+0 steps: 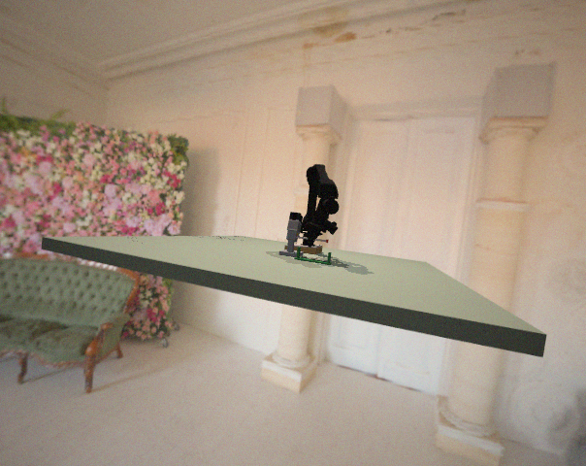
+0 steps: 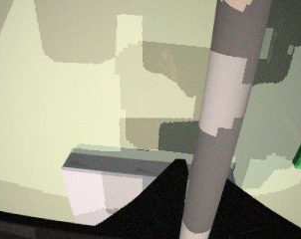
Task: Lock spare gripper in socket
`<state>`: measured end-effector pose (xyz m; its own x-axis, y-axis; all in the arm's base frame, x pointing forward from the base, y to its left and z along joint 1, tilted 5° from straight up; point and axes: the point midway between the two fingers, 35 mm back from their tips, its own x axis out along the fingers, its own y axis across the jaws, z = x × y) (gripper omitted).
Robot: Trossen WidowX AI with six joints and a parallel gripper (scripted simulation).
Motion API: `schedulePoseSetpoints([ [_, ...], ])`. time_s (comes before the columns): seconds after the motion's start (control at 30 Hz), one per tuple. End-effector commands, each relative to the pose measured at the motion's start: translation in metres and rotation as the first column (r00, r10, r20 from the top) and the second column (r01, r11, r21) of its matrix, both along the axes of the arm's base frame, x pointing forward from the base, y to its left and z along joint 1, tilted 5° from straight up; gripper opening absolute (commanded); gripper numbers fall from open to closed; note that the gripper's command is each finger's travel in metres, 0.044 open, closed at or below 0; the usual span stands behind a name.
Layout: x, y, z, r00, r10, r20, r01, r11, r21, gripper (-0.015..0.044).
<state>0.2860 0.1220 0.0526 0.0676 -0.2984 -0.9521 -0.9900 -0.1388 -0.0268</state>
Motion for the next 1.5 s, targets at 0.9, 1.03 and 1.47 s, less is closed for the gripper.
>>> schedulePoseSetpoints([
  [0.9,0.004,-0.019,0.001,1.000,-0.001,-0.009,0.001,1.000,-0.002,0.0000],
  [1.03,0.004,-0.021,0.001,1.000,-0.001,-0.010,0.001,1.000,-0.002,0.0000],
  [1.47,0.005,-0.029,0.002,1.000,-0.001,-0.015,0.001,1.000,-0.003,0.0000],
])
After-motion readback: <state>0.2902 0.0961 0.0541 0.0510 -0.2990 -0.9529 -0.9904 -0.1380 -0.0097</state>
